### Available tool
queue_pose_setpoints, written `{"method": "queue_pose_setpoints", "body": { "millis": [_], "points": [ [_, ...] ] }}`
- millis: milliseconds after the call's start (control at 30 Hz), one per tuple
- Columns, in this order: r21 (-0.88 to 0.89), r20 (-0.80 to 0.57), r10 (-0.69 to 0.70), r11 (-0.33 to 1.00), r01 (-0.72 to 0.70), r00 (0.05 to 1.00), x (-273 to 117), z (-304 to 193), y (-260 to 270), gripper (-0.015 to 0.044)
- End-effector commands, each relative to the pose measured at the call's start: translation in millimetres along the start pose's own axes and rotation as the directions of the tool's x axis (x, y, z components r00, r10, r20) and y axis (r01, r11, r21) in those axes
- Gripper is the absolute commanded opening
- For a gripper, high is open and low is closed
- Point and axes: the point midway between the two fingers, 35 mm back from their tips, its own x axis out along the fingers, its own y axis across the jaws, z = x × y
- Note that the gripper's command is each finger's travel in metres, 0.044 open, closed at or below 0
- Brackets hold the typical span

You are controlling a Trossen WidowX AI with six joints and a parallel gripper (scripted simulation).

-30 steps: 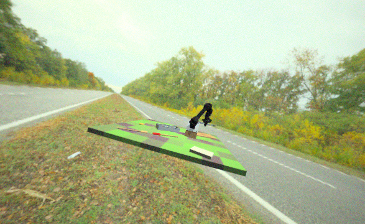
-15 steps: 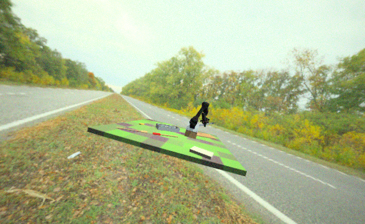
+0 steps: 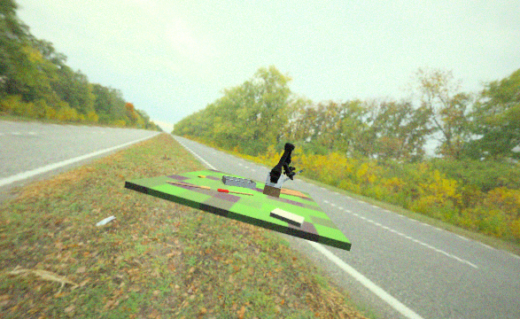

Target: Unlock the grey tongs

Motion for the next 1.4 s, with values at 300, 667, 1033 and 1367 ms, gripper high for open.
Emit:
{"method": "queue_pose_setpoints", "body": {
  "millis": [300,667,1033,1367],
  "points": [
    [0.020,0.283,-0.011,1.000,0.005,0.959,-23,3,-7,-0.0150],
    [0.060,0.480,-0.039,0.998,0.011,0.877,-44,-3,-25,-0.0150],
    [0.063,0.490,-0.041,0.998,0.011,0.871,-45,-4,-26,-0.0150],
    [0.063,0.490,-0.041,0.998,0.011,0.871,-45,-4,-26,-0.0150]
  ]
}}
